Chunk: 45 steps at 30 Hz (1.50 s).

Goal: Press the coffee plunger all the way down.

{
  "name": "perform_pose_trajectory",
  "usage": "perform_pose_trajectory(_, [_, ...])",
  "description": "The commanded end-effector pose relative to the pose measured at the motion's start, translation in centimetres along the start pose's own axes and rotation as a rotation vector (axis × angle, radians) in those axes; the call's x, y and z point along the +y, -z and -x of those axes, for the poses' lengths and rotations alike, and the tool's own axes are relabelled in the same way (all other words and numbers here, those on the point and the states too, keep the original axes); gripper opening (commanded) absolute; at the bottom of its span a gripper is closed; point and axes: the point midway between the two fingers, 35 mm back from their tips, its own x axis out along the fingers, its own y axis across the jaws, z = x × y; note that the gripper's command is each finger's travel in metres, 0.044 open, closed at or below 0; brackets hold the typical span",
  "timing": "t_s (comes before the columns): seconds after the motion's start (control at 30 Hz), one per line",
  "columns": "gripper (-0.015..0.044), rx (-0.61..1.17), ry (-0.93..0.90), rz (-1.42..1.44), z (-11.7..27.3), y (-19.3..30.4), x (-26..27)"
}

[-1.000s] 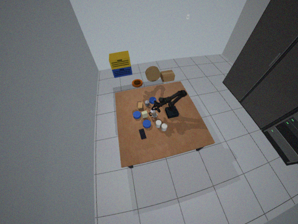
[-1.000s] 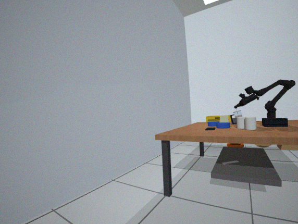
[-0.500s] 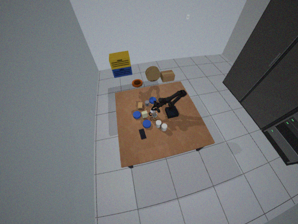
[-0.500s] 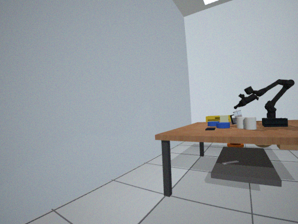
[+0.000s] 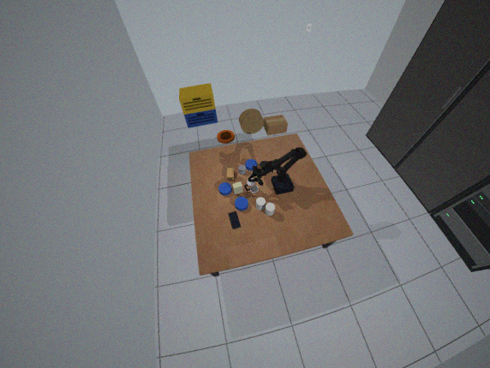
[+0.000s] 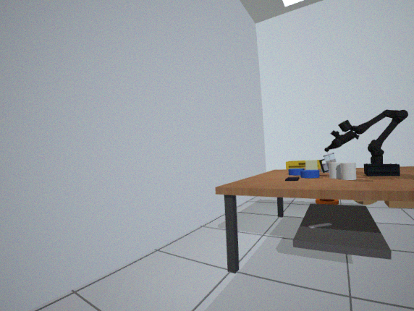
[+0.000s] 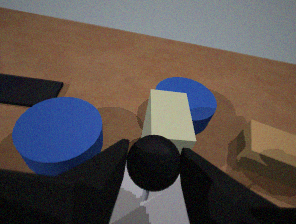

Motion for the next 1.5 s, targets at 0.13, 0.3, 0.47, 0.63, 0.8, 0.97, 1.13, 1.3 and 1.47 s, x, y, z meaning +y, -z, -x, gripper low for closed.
perform_pose_trajectory(0.13, [0.0122,0.025,0.001,0.005,-0.36,0.57,0.01])
perform_pose_trajectory(0.3, [0.0122,0.025,0.001,0.005,-0.44,0.52,0.02])
perform_pose_trajectory(0.47, [0.0122,0.025,0.001,0.005,-0.51,0.44,0.02])
perform_pose_trajectory(0.63, [0.0122,0.025,0.001,0.005,-0.56,0.38,0.03])
perform_pose_trajectory(0.8, [0.0122,0.025,0.001,0.005,-0.68,0.39,0.03])
perform_pose_trajectory(0.97, [0.0122,0.008,0.000,0.001,-0.47,0.00,0.03])
perform_pose_trajectory(1.13, [0.0148,0.008,0.000,0.001,-0.47,0.00,0.03])
perform_pose_trajectory(1.3, [0.0279,0.008,0.000,0.001,-0.47,0.00,0.03])
perform_pose_trajectory(1.47, [0.0410,0.008,0.000,0.001,-0.47,0.00,0.03])
